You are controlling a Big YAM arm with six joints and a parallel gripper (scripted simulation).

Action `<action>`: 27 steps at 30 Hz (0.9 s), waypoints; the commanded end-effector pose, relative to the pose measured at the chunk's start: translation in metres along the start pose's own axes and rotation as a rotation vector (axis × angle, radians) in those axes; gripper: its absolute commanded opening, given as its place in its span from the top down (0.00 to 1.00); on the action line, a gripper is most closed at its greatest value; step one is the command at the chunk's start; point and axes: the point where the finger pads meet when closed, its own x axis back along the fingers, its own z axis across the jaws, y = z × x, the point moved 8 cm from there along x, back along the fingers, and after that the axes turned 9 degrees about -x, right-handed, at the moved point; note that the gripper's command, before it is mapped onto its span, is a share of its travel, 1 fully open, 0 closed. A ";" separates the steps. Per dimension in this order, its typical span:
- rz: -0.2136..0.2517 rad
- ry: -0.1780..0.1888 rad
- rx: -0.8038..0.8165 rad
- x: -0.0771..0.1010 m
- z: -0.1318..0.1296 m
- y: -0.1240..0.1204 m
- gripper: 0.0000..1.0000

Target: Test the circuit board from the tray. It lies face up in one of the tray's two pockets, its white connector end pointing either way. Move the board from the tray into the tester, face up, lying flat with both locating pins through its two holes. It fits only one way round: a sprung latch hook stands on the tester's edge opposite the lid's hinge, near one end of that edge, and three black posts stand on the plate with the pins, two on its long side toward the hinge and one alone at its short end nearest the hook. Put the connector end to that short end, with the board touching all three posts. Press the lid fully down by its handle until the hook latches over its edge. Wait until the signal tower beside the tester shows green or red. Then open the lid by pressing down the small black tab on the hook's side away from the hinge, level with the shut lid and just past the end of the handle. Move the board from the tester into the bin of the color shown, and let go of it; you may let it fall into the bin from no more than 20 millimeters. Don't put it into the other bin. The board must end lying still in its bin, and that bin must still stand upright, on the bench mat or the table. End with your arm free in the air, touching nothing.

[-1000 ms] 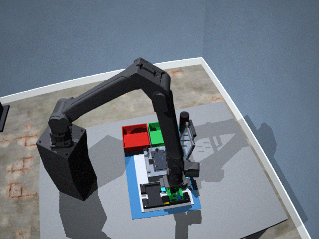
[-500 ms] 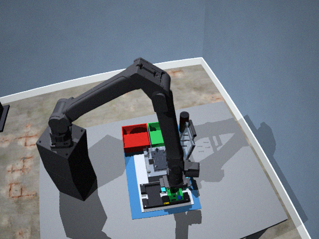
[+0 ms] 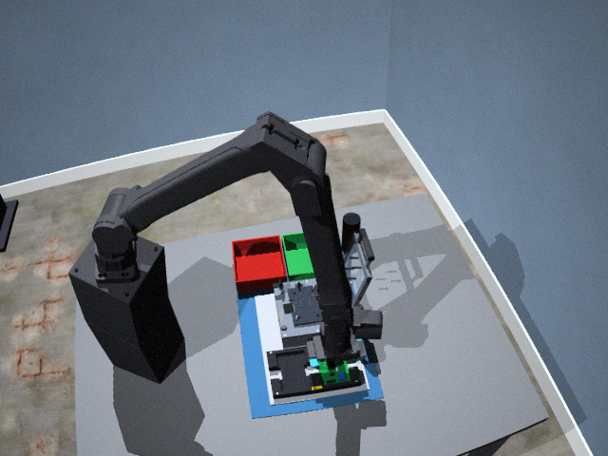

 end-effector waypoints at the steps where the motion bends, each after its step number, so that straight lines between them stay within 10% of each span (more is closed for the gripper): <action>1: -0.002 0.002 -0.002 -0.010 0.001 -0.004 0.08; 27: -0.002 0.006 -0.003 -0.013 0.003 -0.004 0.08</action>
